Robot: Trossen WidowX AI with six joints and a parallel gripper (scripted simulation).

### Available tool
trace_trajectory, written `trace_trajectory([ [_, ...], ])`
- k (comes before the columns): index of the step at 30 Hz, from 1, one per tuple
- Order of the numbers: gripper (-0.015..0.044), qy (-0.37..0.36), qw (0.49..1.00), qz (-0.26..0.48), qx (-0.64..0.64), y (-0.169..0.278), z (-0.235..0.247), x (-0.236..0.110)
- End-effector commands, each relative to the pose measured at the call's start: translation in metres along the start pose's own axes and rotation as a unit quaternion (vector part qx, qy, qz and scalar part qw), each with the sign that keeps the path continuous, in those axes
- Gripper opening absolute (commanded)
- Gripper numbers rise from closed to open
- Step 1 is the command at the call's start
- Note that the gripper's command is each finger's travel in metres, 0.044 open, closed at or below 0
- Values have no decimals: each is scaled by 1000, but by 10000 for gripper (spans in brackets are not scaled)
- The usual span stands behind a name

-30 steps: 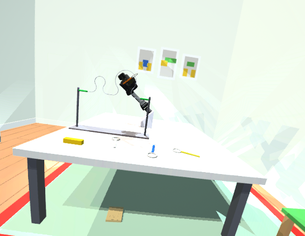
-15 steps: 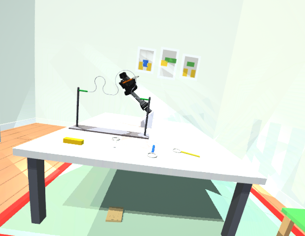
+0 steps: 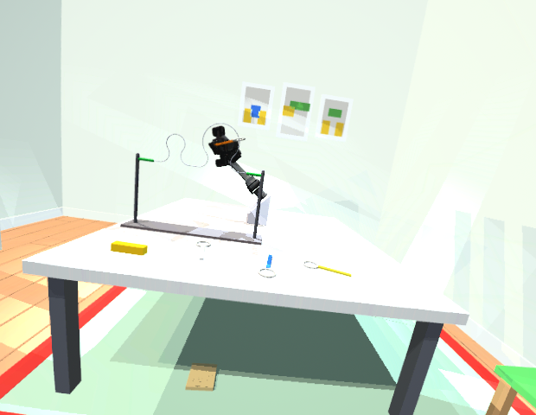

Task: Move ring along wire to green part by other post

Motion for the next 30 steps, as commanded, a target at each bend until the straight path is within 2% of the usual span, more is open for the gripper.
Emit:
trace_trajectory([
  [1,-150,11,1000,-6,-25,-1,-2,0],
  [30,-150,82,977,-37,-193,-5,-16,1],
])
Point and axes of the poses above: the point midway between the two fingers, 35 mm back from their tips, its own x axis out along the fingers, its own z axis across the jaws, y = z × x, the point moved 1 cm from there along -x, back along the fingers, and after that the axes turned 8 degrees about x, right-handed, at the moved point
